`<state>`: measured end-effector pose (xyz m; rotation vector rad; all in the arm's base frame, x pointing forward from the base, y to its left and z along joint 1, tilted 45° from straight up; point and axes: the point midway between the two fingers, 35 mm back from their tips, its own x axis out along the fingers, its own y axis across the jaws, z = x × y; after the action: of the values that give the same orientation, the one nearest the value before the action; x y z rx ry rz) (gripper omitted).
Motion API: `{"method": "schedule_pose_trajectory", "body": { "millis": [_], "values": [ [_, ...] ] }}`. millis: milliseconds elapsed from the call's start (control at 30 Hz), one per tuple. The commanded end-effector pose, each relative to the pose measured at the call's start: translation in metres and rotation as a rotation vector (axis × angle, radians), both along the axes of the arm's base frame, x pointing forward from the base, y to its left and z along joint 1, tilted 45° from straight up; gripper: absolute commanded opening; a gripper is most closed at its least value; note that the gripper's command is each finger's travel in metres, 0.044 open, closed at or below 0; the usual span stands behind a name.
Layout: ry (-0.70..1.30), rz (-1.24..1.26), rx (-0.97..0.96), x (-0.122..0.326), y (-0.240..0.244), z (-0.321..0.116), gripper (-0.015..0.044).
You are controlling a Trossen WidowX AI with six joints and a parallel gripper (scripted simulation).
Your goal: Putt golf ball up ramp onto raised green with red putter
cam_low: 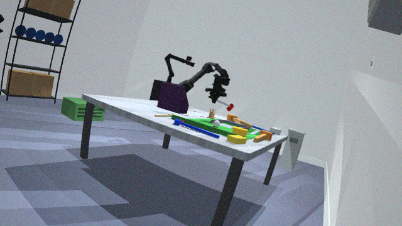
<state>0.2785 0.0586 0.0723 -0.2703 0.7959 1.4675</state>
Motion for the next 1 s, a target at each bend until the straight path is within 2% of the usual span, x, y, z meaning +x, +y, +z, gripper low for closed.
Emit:
{"method": "schedule_pose_trajectory", "body": {
  "millis": [0,967],
  "values": [
    [0.059,-0.071,-0.026,0.012,-0.017,-0.011,0.0000],
    [0.625,-0.590,-0.188,0.025,-0.153,-0.132,0.0000]
  ]
}}
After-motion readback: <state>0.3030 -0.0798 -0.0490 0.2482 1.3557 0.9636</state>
